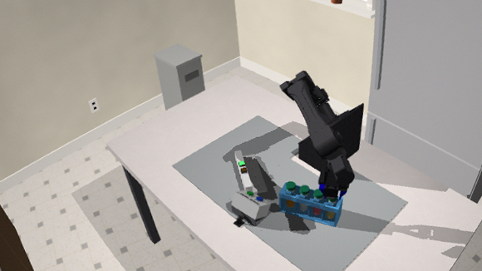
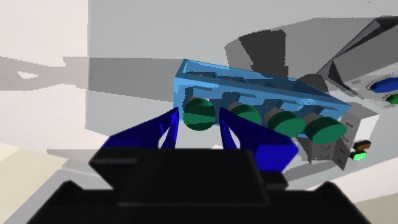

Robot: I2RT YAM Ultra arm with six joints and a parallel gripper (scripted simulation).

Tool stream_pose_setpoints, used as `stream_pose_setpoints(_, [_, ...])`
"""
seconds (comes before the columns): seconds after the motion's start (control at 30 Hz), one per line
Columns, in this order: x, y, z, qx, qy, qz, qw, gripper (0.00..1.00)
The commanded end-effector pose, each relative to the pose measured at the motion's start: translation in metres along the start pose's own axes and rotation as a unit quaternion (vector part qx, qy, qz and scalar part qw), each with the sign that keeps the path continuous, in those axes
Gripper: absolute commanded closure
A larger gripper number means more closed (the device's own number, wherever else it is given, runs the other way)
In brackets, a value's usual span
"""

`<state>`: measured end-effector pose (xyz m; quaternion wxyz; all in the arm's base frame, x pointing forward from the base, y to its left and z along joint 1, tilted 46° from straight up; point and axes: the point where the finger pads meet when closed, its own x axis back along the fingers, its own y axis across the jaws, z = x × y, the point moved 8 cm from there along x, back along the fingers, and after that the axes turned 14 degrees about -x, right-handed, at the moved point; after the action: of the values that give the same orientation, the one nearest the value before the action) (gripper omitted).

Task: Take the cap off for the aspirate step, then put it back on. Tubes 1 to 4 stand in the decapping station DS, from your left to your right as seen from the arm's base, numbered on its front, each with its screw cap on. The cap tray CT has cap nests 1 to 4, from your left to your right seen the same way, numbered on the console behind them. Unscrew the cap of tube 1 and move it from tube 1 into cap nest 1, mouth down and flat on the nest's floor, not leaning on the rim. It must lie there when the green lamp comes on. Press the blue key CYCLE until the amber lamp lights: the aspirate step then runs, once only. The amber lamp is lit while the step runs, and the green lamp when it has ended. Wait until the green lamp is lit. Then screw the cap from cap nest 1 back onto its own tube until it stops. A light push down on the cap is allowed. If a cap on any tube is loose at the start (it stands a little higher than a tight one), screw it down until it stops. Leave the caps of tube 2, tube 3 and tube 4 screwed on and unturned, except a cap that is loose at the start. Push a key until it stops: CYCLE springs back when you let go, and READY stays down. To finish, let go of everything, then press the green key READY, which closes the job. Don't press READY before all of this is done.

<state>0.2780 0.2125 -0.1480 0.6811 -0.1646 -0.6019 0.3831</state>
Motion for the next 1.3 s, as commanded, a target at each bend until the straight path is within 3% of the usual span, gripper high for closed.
stream_pose_setpoints(0.0, [0.0045, 0.0004, -0.0012, -0.002, -0.006, -0.002, 1.000, 0.51])
stream_pose_setpoints(0.23, [0.0055, 0.0004, -0.0012, 0.078, -0.006, -0.002, 0.997, 0.51])
stream_pose_setpoints(0.37, [0.0055, 0.0004, -0.0012, 0.157, -0.006, -0.002, 0.988, 0.51])
stream_pose_setpoints(0.53, [0.0055, 0.0004, -0.0012, 0.255, -0.006, -0.001, 0.967, 0.51])
stream_pose_setpoints(0.73, [0.0055, 0.0005, -0.0012, 0.369, -0.006, 0.000, 0.929, 0.51])
stream_pose_setpoints(1.0, [0.0056, 0.0004, -0.0012, 0.381, -0.006, 0.000, 0.925, 0.51])
stream_pose_setpoints(1.03, [0.0056, 0.0004, -0.0012, 0.381, -0.006, 0.000, 0.925, 1.00])
stream_pose_setpoints(1.27, [0.0056, 0.0004, -0.0012, 0.381, -0.006, 0.000, 0.925, 1.00])
